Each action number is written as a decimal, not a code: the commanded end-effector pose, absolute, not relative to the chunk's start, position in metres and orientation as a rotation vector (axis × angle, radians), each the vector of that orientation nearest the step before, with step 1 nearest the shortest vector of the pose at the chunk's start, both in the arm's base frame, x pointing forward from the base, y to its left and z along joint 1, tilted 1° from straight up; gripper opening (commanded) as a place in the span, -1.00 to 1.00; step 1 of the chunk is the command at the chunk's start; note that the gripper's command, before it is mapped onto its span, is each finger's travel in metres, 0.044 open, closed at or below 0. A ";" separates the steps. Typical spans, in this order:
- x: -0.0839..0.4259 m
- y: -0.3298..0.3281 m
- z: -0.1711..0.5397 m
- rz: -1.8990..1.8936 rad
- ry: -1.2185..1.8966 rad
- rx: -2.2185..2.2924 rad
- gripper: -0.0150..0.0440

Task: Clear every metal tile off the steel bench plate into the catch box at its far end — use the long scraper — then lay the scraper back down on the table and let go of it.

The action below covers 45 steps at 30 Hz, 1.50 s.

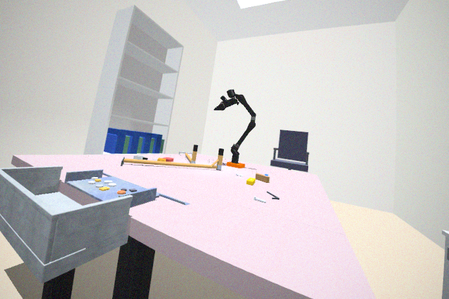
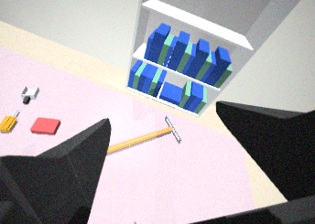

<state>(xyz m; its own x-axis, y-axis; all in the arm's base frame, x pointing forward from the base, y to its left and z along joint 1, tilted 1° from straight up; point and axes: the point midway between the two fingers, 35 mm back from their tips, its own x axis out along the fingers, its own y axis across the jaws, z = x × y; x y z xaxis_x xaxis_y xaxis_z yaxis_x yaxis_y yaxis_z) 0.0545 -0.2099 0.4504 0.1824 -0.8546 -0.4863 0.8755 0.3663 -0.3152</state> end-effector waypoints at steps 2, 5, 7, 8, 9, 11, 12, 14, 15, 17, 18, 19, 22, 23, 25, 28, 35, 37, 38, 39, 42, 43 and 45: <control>0.045 -0.217 0.444 -1.282 0.639 0.117 1.00; 0.037 -0.221 0.440 -1.325 0.625 0.165 1.00; 0.032 -0.223 0.437 -1.353 0.615 0.197 1.00; 0.030 -0.224 0.436 -1.367 0.610 0.213 1.00; 0.027 -0.225 0.435 -1.382 0.605 0.229 1.00; 0.022 -0.227 0.432 -1.410 0.594 0.261 1.00; 0.020 -0.228 0.431 -1.424 0.588 0.277 1.00; 0.014 -0.230 0.428 -1.453 0.575 0.309 1.00; 0.011 -0.231 0.427 -1.467 0.569 0.324 1.00; 0.006 -0.232 0.424 -1.496 0.555 0.356 1.00; 0.003 -0.233 0.423 -1.510 0.548 0.372 1.00; 0.001 -0.234 0.422 -1.524 0.541 0.388 1.00; -0.008 -0.236 0.418 -1.567 0.519 0.435 1.00; -0.011 -0.236 0.416 -1.581 0.511 0.450 1.00; -0.016 -0.237 0.413 -1.610 0.494 0.481 1.00; -0.025 -0.238 0.410 -1.650 0.470 0.525 1.00; -0.027 -0.239 0.409 -1.659 0.464 0.536 1.00; -0.027 -0.239 0.409 -1.659 0.464 0.536 1.00; -0.027 -0.239 0.409 -1.659 0.464 0.536 1.00; -0.027 -0.239 0.409 -1.659 0.464 0.536 1.00; -0.027 -0.239 0.409 -1.659 0.464 0.536 1.00; -0.027 -0.239 0.409 -1.659 0.464 0.536 1.00; -0.027 -0.239 0.409 -1.659 0.464 0.536 1.00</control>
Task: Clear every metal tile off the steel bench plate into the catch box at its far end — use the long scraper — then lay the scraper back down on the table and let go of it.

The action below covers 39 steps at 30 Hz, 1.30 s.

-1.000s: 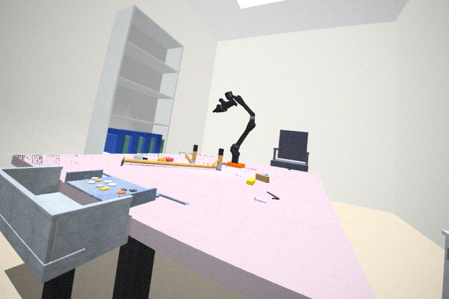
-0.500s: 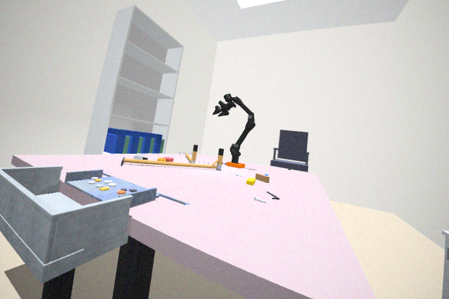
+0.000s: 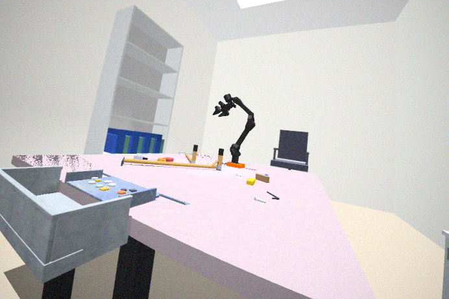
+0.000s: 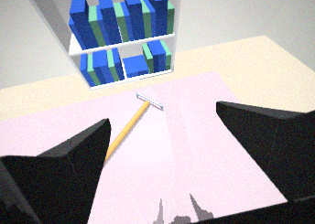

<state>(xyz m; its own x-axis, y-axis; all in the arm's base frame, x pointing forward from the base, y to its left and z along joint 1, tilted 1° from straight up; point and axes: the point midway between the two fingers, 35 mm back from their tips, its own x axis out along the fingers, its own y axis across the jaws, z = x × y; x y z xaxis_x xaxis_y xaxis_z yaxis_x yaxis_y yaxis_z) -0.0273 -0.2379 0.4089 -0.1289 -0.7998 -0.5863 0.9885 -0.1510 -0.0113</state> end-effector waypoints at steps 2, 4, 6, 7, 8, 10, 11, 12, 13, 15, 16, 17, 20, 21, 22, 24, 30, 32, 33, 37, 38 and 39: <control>-0.027 -0.239 0.409 -1.659 0.464 0.536 1.00; -0.027 -0.239 0.409 -1.659 0.464 0.536 1.00; -0.027 -0.239 0.409 -1.659 0.464 0.536 1.00; -0.027 -0.239 0.409 -1.659 0.464 0.536 1.00; -0.027 -0.239 0.409 -1.659 0.464 0.536 1.00; -0.027 -0.239 0.409 -1.659 0.464 0.536 1.00; -0.027 -0.239 0.409 -1.659 0.464 0.536 1.00; -0.027 -0.239 0.409 -1.659 0.464 0.536 1.00; -0.027 -0.239 0.409 -1.659 0.464 0.536 1.00; -0.027 -0.239 0.409 -1.659 0.464 0.536 1.00; -0.027 -0.239 0.409 -1.659 0.464 0.536 1.00; -0.027 -0.239 0.409 -1.659 0.464 0.536 1.00; -0.021 -0.237 0.412 -1.622 0.481 0.503 1.00; -0.017 -0.237 0.414 -1.597 0.492 0.480 1.00; -0.013 -0.236 0.416 -1.572 0.502 0.457 1.00; -0.006 -0.233 0.420 -1.522 0.522 0.411 1.00; 0.017 -0.225 0.433 -1.373 0.572 0.266 1.00; 0.024 -0.222 0.437 -1.323 0.586 0.216 1.00; 0.027 -0.220 0.439 -1.299 0.592 0.191 1.00; 0.041 -0.212 0.448 -1.202 0.613 0.088 1.00; 0.045 -0.210 0.450 -1.177 0.617 0.062 1.00; 0.048 -0.207 0.452 -1.153 0.621 0.035 1.00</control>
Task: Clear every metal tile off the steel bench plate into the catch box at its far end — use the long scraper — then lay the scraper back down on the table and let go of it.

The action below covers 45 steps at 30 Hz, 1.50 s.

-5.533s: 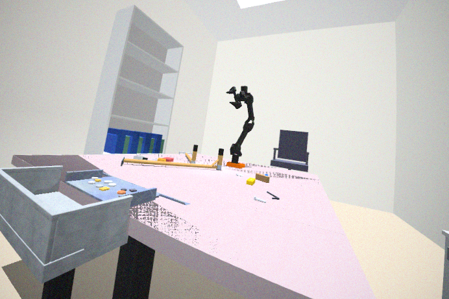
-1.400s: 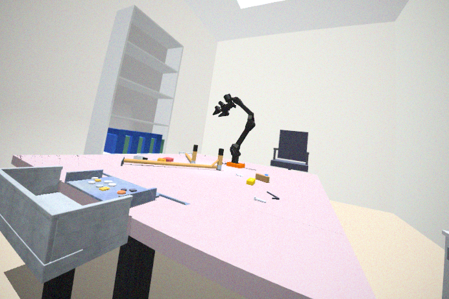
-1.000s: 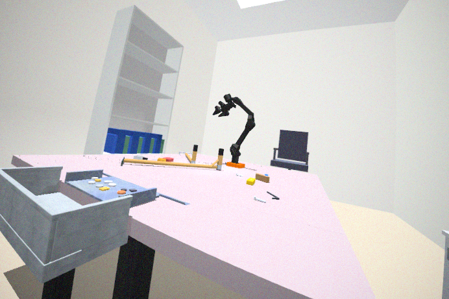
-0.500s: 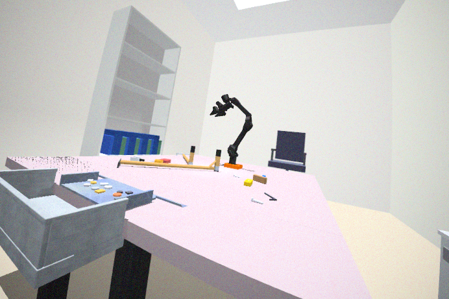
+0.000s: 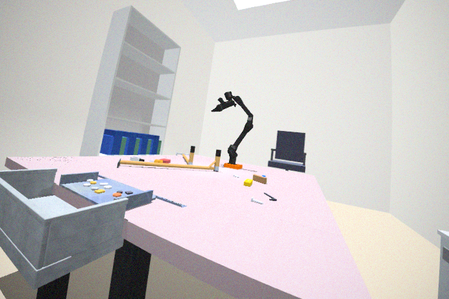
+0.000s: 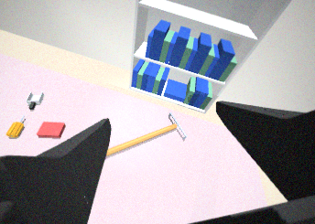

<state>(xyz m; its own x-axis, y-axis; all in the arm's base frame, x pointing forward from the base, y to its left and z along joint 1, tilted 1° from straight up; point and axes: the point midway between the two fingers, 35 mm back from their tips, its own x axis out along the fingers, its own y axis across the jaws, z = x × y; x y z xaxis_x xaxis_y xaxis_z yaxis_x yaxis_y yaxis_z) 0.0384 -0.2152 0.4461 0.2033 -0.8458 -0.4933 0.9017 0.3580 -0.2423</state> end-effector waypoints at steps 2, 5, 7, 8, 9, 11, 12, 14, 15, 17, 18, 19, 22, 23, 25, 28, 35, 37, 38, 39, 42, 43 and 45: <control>0.054 -0.203 0.456 -1.106 0.628 -0.017 1.00; 0.064 -0.195 0.462 -1.035 0.635 -0.098 1.00; 0.070 -0.189 0.467 -0.988 0.637 -0.152 1.00; 0.073 -0.186 0.469 -0.964 0.638 -0.180 1.00; 0.076 -0.184 0.471 -0.941 0.638 -0.207 1.00; 0.081 -0.177 0.475 -0.895 0.638 -0.262 1.00; 0.084 -0.174 0.477 -0.873 0.637 -0.290 1.00; 0.089 -0.168 0.481 -0.827 0.634 -0.346 1.00; 0.092 -0.165 0.483 -0.805 0.632 -0.374 1.00; 0.096 -0.158 0.486 -0.761 0.628 -0.429 1.00; 0.099 -0.155 0.488 -0.739 0.625 -0.456 1.00; 0.101 -0.151 0.490 -0.717 0.622 -0.484 1.00; 0.107 -0.140 0.496 -0.653 0.611 -0.567 1.00; 0.109 -0.137 0.497 -0.632 0.606 -0.595 1.00; 0.112 -0.129 0.501 -0.590 0.596 -0.651 1.00; 0.117 -0.118 0.506 -0.529 0.578 -0.735 1.00; 0.126 -0.089 0.518 -0.391 0.522 -0.933 1.00; 0.128 -0.081 0.521 -0.354 0.503 -0.990 1.00; 0.128 -0.077 0.523 -0.335 0.493 -1.018 1.00; 0.129 -0.073 0.524 -0.317 0.482 -1.047 1.00; 0.130 -0.066 0.526 -0.290 0.466 -1.088 1.00; 0.130 -0.066 0.526 -0.290 0.466 -1.088 1.00; 0.130 -0.066 0.526 -0.290 0.466 -1.088 1.00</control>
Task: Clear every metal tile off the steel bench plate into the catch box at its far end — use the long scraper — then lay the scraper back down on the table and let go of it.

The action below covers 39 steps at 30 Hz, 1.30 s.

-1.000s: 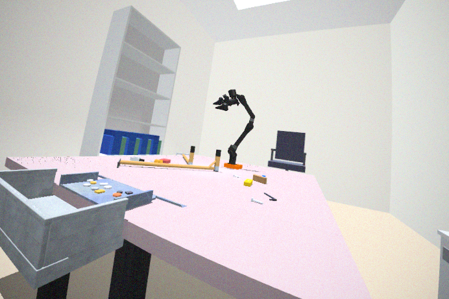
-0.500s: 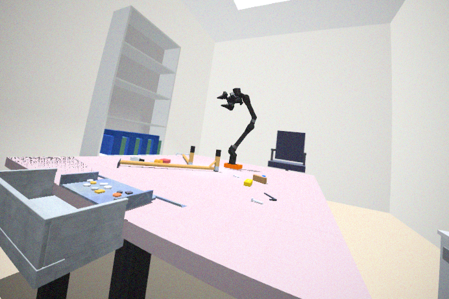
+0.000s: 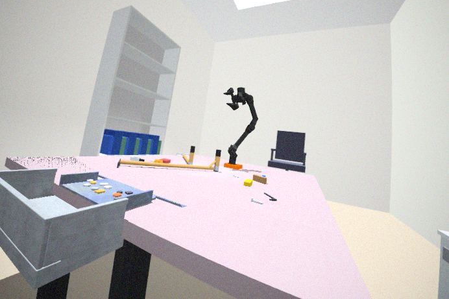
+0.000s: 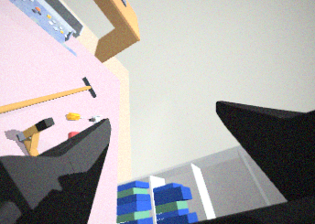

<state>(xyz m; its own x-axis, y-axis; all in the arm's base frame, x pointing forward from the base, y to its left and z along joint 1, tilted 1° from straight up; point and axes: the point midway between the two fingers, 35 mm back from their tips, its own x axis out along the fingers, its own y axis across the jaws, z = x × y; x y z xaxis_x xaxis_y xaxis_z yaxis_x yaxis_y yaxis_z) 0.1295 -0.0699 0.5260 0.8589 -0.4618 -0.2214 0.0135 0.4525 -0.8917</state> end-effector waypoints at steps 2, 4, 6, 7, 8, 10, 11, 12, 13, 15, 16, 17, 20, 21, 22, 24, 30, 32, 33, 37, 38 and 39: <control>0.131 -0.067 0.526 -0.285 0.465 -1.092 0.82; 0.134 -0.070 0.525 -0.273 0.464 -1.102 0.64; 0.137 -0.073 0.524 -0.259 0.463 -1.112 0.47; 0.138 -0.074 0.524 -0.252 0.463 -1.117 0.38; 0.140 -0.077 0.524 -0.248 0.462 -1.116 0.29; 0.144 -0.083 0.524 -0.244 0.462 -1.108 0.11; 0.146 -0.086 0.524 -0.244 0.462 -1.100 0.02; 0.148 -0.089 0.524 -0.245 0.462 -1.092 -0.07; 0.150 -0.092 0.525 -0.245 0.462 -1.084 -0.16; 0.154 -0.098 0.525 -0.247 0.462 -1.068 -0.33; 0.156 -0.101 0.525 -0.247 0.462 -1.060 -0.42; 0.158 -0.104 0.525 -0.248 0.462 -1.052 -0.49; 0.164 -0.113 0.525 -0.250 0.462 -1.028 -0.49; 0.166 -0.116 0.525 -0.251 0.462 -1.020 -0.49; 0.168 -0.119 0.525 -0.252 0.462 -1.012 -0.49; 0.173 -0.125 0.525 -0.254 0.462 -0.995 -0.49; 0.186 -0.142 0.524 -0.259 0.462 -0.947 -0.49; 0.191 -0.148 0.524 -0.260 0.462 -0.931 -0.49; 0.193 -0.151 0.523 -0.261 0.462 -0.923 -0.49; 0.203 -0.162 0.522 -0.265 0.463 -0.891 -0.49; 0.205 -0.165 0.521 -0.265 0.463 -0.883 -0.49; 0.208 -0.168 0.521 -0.266 0.463 -0.876 -0.49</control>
